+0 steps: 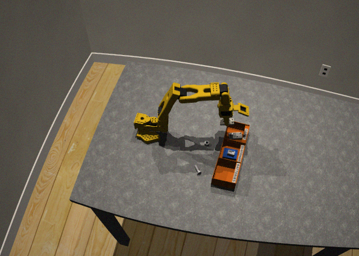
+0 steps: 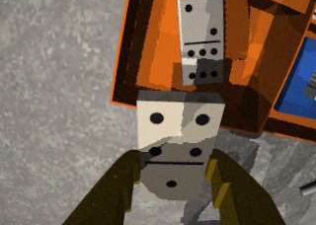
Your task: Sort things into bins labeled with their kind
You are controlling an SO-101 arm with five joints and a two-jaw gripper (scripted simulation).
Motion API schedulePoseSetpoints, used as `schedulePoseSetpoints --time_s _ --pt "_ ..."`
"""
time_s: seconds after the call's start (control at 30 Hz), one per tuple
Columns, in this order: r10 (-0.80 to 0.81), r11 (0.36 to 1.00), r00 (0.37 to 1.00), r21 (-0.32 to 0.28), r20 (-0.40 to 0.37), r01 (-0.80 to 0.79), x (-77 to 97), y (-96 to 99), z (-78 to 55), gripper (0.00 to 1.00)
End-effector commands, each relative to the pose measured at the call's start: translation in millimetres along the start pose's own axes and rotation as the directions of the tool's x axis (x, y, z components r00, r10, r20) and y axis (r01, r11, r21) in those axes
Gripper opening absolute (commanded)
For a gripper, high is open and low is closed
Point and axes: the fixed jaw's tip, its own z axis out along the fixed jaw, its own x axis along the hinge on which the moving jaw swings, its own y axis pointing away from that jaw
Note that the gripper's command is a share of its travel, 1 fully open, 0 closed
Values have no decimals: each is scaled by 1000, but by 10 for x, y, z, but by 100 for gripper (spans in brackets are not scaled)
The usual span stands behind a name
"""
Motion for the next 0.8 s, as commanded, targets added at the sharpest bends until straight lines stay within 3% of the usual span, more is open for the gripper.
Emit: schedulePoseSetpoints --time_s 0.0,0.77 --pt "1 1000 998 -3 61 -1 -104 -29 -86 0" --pt "-2 1000 996 -2 92 2 -211 -69 -75 0"
